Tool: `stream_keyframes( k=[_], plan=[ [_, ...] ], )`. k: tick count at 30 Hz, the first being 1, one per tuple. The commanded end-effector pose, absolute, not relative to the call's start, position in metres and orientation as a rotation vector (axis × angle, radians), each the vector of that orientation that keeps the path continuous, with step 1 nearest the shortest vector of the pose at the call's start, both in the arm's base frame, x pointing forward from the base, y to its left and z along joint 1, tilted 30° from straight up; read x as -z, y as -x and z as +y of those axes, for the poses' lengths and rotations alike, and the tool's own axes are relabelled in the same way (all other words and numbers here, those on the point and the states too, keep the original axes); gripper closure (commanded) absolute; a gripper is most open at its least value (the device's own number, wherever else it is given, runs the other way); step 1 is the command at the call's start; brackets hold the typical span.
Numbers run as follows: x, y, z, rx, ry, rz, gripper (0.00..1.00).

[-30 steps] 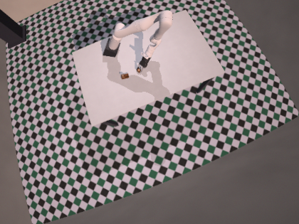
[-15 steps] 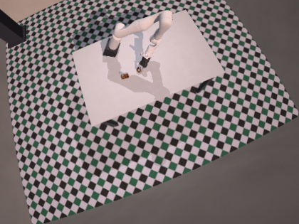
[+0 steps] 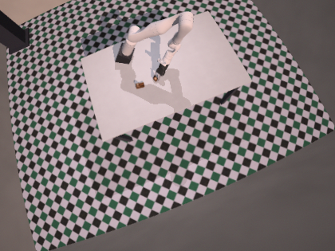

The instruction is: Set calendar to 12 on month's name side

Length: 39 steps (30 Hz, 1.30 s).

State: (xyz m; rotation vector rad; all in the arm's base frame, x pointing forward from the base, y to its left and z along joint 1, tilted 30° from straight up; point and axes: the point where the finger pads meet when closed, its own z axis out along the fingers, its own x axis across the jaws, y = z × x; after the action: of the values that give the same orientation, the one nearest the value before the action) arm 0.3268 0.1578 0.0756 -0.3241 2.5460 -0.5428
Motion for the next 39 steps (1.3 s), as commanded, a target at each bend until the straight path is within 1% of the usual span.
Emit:
stream_keyframes(
  k=[1,2,3,39],
  plan=[
    [-0.0760,-0.3270,0.1577,0.542,0.323,2.545,0.13],
    [-0.0760,-0.3270,0.1577,0.542,0.323,2.545,0.13],
    [-0.0760,-0.3270,0.1577,0.542,0.323,2.545,0.43],
    [-0.0767,-0.3268,0.1574,0.542,0.323,2.545,0.43]
  ],
)
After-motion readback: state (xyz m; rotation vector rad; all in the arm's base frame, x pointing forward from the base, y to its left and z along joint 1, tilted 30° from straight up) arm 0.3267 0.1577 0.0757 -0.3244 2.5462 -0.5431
